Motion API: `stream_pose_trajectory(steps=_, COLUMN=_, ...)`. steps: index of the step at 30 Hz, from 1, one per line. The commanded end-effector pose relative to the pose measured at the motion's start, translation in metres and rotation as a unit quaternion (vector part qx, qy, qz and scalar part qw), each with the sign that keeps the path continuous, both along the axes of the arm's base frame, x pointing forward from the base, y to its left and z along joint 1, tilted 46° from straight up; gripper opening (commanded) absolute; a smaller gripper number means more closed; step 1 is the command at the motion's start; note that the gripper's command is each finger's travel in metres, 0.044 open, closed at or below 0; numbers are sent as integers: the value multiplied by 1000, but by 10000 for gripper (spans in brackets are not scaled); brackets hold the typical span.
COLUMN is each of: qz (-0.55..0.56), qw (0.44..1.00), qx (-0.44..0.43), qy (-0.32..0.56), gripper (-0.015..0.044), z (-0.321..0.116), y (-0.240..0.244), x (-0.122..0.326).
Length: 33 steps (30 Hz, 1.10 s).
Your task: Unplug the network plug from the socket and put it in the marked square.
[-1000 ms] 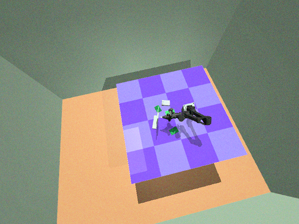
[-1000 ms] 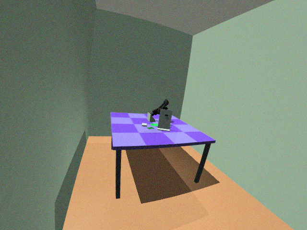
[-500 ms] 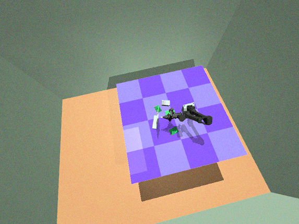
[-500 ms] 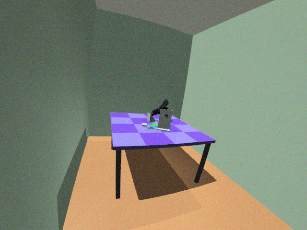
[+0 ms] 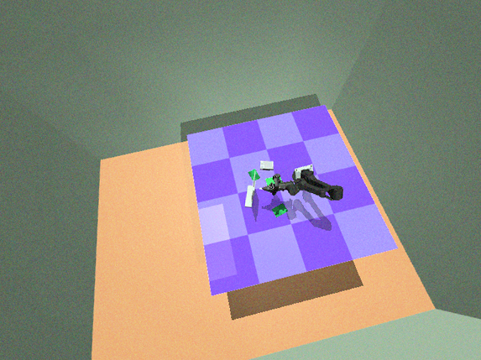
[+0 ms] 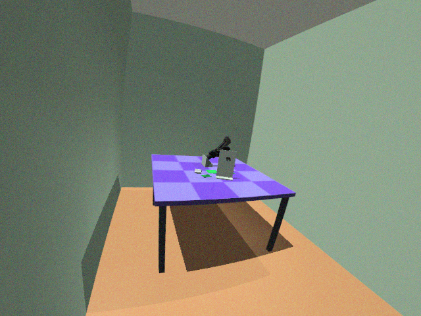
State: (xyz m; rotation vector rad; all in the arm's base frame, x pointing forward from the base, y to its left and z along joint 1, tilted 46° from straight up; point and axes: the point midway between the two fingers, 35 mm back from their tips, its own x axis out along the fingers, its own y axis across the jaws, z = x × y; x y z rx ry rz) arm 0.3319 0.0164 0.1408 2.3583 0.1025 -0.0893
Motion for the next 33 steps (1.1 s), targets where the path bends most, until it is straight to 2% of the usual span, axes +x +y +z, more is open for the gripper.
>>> stream_pose_trajectory(steps=1, qz=-1, qw=1000, qx=0, qy=-1, gripper=0, z=1, y=0, x=-2)
stream_pose_trajectory(steps=33, qz=-1, qw=1000, qx=0, qy=0, gripper=0, z=4, y=1, x=-11)
